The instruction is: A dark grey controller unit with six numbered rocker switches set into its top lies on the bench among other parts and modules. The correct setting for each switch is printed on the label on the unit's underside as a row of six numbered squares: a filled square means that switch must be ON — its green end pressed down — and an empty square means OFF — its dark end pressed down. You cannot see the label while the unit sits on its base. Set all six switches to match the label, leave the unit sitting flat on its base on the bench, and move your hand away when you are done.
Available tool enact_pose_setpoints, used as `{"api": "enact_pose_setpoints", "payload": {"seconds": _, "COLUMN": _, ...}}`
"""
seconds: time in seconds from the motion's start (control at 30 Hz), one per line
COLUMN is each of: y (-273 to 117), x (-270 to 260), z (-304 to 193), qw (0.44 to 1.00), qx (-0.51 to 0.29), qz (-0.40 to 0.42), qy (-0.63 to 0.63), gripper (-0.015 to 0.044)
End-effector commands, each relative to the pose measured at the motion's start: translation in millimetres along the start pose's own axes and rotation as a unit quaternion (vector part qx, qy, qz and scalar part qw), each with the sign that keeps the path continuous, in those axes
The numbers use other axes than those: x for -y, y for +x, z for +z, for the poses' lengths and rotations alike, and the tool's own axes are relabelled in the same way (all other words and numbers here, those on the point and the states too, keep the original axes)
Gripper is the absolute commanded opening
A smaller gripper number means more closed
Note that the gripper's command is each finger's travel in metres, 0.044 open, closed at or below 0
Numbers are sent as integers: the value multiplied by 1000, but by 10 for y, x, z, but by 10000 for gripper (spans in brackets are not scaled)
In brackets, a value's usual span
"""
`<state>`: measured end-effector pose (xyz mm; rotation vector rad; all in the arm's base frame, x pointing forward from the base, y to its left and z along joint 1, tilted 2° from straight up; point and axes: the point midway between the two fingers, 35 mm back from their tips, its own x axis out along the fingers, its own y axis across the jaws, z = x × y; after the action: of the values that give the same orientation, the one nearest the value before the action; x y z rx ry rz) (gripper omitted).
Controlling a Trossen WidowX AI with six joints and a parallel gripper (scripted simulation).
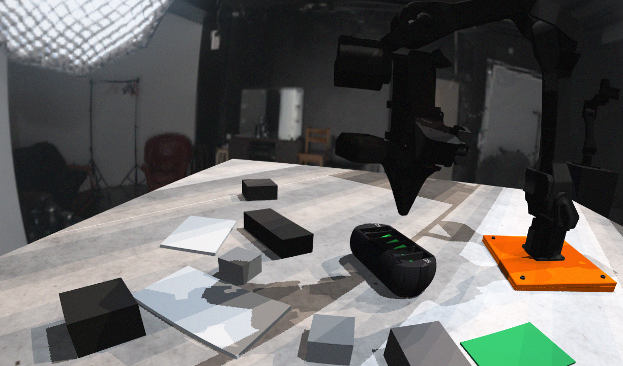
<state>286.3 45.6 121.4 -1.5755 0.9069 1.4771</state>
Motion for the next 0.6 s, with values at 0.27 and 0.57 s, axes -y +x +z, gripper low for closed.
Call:
{"api": "enact_pose_setpoints", "payload": {"seconds": 0.27, "y": 119, "x": 12, "z": -43, "qw": 1000, "qx": 1, "qz": 1, "qy": -7, "gripper": 0}}
{"api": "enact_pose_setpoints", "payload": {"seconds": 0.57, "y": 262, "x": 23, "z": -42, "qw": 1000, "qx": 1, "qz": 1, "qy": -7, "gripper": 0}}
